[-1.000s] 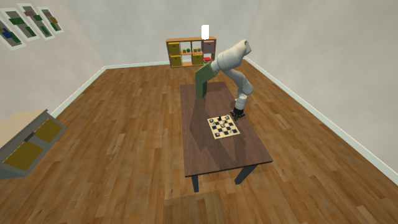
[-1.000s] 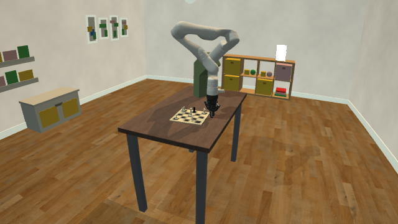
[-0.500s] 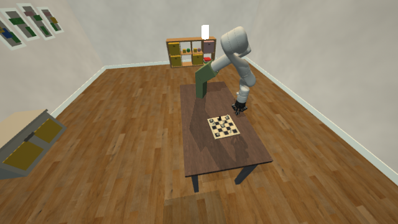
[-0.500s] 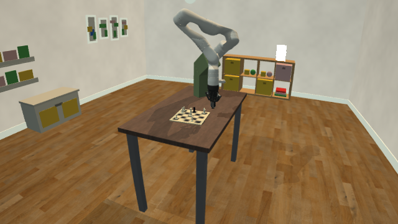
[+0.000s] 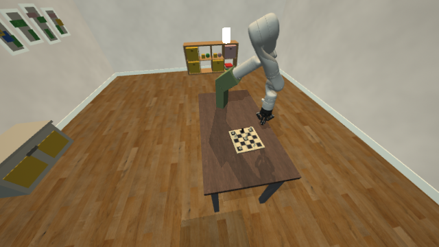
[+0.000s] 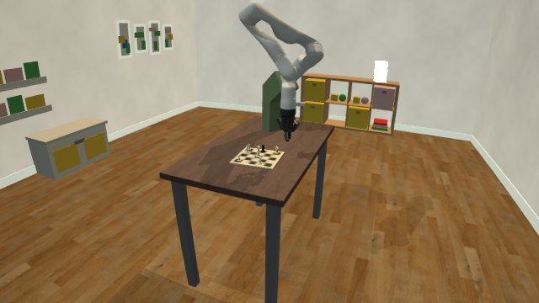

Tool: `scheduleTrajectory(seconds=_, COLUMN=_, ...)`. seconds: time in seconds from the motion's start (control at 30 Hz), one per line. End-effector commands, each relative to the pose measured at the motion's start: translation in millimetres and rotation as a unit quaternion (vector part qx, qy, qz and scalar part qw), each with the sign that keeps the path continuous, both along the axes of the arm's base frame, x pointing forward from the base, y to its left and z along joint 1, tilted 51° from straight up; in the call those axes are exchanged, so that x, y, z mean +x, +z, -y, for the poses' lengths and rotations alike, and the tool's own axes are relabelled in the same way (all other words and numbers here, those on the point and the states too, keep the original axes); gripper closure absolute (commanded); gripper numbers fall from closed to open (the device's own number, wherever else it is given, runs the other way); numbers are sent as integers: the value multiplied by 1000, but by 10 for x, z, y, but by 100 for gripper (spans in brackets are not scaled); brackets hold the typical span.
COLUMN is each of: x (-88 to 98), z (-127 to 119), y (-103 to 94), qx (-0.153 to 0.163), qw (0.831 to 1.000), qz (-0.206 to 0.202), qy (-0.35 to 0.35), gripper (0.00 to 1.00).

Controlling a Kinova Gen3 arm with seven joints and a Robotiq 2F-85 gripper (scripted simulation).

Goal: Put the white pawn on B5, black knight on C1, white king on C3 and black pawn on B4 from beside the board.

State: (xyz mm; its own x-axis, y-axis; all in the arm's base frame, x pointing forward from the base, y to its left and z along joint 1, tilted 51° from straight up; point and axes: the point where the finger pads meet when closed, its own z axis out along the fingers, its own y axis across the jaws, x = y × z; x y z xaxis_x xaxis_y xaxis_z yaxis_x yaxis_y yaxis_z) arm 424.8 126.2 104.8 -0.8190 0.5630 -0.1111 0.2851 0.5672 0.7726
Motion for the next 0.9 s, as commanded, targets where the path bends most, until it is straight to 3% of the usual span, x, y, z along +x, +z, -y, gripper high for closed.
scheduleTrajectory(seconds=0.0, x=-11, z=19, y=11, qx=-3, qw=1000, qz=1, qy=2, gripper=100)
scheduleTrajectory(seconds=0.4, x=280, z=212, y=-52, qx=-31, qw=998, qz=43, qy=40, gripper=100)
scheduleTrajectory(seconds=0.67, x=655, z=719, y=-166, qx=-93, qw=982, qz=116, qy=115, gripper=100)
scheduleTrajectory(seconds=0.87, x=764, z=995, y=-203, qx=-123, qw=970, qz=145, qy=150, gripper=100)
